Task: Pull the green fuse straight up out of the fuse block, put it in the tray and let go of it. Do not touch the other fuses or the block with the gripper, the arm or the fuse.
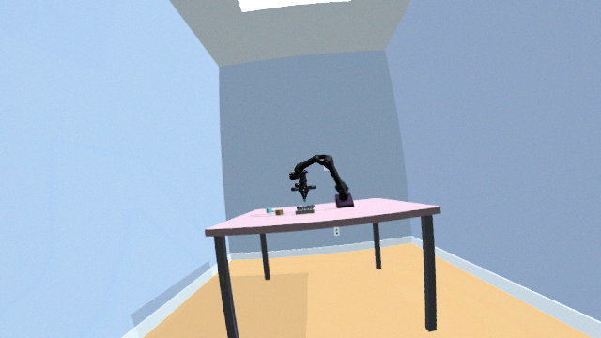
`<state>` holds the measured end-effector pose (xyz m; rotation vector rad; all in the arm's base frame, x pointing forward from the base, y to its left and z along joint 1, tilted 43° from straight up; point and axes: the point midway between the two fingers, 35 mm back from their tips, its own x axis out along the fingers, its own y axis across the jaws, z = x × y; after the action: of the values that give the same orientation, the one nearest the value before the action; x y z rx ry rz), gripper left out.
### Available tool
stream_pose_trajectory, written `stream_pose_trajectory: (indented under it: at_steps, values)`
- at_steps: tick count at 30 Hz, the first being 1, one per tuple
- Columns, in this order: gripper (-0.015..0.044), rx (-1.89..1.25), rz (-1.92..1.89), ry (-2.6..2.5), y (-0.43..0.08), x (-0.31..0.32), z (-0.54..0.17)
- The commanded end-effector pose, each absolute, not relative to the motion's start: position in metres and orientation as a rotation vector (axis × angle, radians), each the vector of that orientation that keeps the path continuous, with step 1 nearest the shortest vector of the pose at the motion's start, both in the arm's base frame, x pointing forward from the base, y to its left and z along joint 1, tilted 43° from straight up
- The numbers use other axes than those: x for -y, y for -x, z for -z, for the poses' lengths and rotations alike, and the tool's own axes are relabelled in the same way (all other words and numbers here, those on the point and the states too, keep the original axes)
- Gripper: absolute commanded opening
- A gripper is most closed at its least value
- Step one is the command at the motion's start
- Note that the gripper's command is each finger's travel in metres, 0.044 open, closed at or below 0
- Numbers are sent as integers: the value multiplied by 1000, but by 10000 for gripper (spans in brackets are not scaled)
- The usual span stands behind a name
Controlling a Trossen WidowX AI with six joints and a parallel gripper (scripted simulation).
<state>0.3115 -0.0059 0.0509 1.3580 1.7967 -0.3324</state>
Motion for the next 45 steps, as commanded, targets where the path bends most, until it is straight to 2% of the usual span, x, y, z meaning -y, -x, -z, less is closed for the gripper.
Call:
stream_pose_trajectory:
  at_steps: [1, 16, 45]
  values:
    - [0, -1789, 330, -1357, -318, -17, -74]
    - [0, -1801, 309, -1369, -308, -100, -150]
    - [0, -1802, 306, -1371, -306, -126, -124]
